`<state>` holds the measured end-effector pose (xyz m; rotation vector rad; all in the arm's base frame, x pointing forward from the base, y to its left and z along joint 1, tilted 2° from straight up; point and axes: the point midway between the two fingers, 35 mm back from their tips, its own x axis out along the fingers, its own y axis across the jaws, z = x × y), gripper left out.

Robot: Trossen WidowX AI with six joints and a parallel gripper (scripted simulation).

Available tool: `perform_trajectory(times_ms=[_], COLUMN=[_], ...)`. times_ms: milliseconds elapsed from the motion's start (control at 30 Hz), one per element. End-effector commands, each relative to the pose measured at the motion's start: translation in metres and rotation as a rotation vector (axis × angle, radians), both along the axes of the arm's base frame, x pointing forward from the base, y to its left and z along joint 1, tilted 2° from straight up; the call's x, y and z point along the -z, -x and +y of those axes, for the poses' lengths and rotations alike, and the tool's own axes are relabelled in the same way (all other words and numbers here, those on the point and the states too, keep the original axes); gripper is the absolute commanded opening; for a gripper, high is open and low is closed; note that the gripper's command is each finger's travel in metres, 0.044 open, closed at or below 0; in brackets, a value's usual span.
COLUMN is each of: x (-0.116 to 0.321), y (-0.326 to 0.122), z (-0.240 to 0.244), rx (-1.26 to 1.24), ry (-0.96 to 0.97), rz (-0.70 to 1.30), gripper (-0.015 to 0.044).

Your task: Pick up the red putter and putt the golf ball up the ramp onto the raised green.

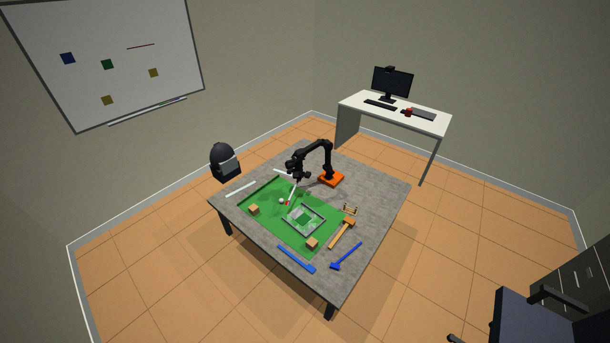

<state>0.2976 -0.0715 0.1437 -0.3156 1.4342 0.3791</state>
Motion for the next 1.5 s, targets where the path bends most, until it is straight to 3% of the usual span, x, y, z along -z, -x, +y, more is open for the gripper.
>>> perform_trajectory(times_ms=[0,467,1467], x=[-0.003,-0.006,0.052], y=[0.002,0.032,0.028], z=[-0.021,-0.093,-0.093], rx=[0.09,0.409,0.413], ry=[0.009,0.029,0.029], rz=[0.003,0.045,0.046], gripper=[0.0,0.0,0.0])
